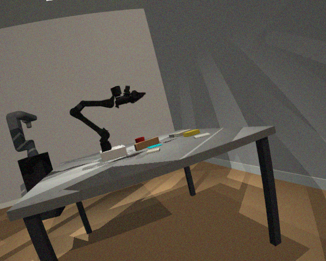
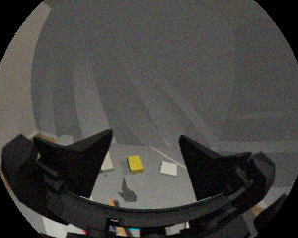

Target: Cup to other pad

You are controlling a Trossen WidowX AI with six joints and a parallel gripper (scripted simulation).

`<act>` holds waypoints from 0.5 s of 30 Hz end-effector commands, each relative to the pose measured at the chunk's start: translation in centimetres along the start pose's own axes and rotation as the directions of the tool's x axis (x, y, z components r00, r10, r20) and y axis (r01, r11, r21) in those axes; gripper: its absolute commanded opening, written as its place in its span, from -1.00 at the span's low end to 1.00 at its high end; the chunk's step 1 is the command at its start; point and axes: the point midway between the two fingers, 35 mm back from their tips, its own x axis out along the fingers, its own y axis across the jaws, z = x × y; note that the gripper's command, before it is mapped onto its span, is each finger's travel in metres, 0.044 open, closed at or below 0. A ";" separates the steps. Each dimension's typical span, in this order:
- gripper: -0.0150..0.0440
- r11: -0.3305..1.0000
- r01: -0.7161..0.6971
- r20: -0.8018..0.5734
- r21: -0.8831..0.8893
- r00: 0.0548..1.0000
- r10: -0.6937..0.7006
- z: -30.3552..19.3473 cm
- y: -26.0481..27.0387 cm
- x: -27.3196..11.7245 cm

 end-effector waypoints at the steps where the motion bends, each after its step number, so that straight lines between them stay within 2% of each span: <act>1: 0.78 1.000 -0.003 -0.009 0.008 1.000 0.003 -0.2 0.1 0.1; 3: 0.60 0.997 -0.020 -0.083 0.076 0.996 0.026 -1.6 0.8 0.7; 6: 0.33 0.959 -0.003 -0.324 0.284 0.941 0.099 -6.5 3.4 1.7; 8: 0.15 0.907 0.089 -0.512 0.411 0.846 0.149 -10.5 5.6 1.6; 10: 0.01 0.861 0.204 -0.648 0.467 0.741 0.176 -13.5 7.2 0.8; 15: 0.01 0.752 0.513 -0.876 0.415 0.447 0.179 -19.0 10.1 -2.5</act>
